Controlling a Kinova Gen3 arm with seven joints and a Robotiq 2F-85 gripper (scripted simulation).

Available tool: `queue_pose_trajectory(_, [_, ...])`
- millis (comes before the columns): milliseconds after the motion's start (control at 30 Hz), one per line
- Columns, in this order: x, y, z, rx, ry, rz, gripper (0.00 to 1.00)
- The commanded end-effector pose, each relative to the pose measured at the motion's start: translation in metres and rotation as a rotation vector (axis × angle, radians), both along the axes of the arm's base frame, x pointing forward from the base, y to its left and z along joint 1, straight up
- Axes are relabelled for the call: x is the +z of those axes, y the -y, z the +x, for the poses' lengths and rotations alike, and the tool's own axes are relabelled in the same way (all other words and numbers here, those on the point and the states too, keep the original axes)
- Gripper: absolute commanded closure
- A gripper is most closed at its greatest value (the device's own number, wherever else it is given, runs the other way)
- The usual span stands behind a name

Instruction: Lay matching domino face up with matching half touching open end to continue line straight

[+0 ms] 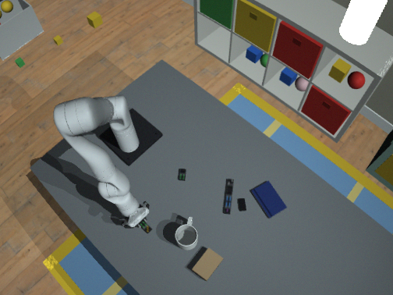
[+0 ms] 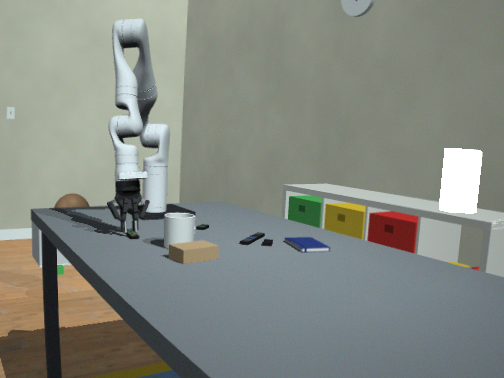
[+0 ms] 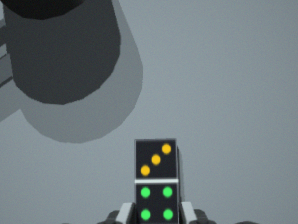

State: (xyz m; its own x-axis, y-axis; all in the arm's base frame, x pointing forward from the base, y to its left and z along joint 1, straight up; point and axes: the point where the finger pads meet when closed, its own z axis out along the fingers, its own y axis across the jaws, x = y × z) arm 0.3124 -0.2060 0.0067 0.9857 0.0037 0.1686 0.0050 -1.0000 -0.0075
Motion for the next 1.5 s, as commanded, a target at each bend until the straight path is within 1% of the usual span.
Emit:
queue_pose_trajectory(0, [-0.0027, -0.0001, -0.0008, 0.010, 0.001, -0.001, 0.67])
queue_pose_trajectory(1467, [-0.0067, -0.0001, -0.0016, 0.010, 0.001, -0.001, 0.67])
